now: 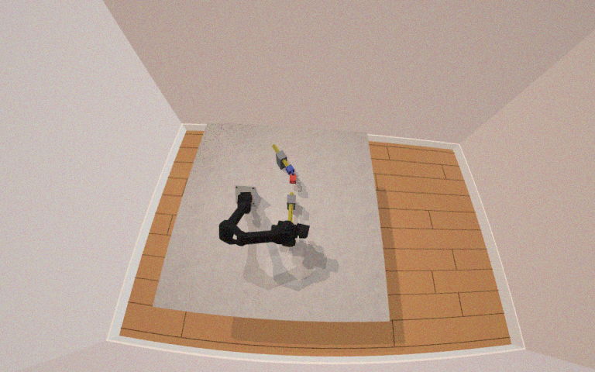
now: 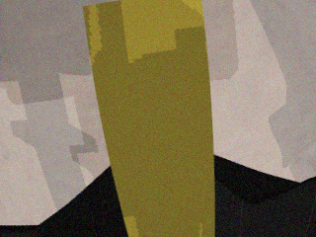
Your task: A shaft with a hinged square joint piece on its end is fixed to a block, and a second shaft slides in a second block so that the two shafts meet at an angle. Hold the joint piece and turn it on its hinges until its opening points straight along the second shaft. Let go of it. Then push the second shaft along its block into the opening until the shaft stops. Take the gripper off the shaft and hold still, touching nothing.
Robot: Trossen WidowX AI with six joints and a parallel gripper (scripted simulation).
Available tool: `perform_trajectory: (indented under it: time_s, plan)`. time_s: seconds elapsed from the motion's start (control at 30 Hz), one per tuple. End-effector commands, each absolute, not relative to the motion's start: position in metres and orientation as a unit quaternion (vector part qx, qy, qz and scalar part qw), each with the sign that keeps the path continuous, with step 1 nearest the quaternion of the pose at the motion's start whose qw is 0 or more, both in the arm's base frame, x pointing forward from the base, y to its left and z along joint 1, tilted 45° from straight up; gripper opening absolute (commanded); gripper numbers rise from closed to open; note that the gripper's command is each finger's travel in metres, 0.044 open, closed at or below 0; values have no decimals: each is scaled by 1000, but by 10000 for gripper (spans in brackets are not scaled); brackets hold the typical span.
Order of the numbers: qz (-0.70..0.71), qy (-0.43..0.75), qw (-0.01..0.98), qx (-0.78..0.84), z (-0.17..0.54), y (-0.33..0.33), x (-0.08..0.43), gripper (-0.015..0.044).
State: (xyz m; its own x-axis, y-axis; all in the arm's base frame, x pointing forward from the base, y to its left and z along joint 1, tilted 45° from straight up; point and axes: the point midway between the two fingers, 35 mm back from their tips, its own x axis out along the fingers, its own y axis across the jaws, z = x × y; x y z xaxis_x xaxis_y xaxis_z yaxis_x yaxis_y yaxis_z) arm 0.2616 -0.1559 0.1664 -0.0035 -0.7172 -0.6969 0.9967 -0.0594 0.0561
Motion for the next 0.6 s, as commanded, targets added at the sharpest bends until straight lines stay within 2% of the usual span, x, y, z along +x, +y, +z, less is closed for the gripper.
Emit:
perform_trajectory:
  time_s: [0.0, 0.13, 0.57]
  plan:
    - [-667, 239, 643, 292, 166, -156, 262, 40]
    - [-667, 239, 643, 292, 166, -156, 262, 0]
    - [-679, 247, 629, 288, 157, -147, 263, 0]
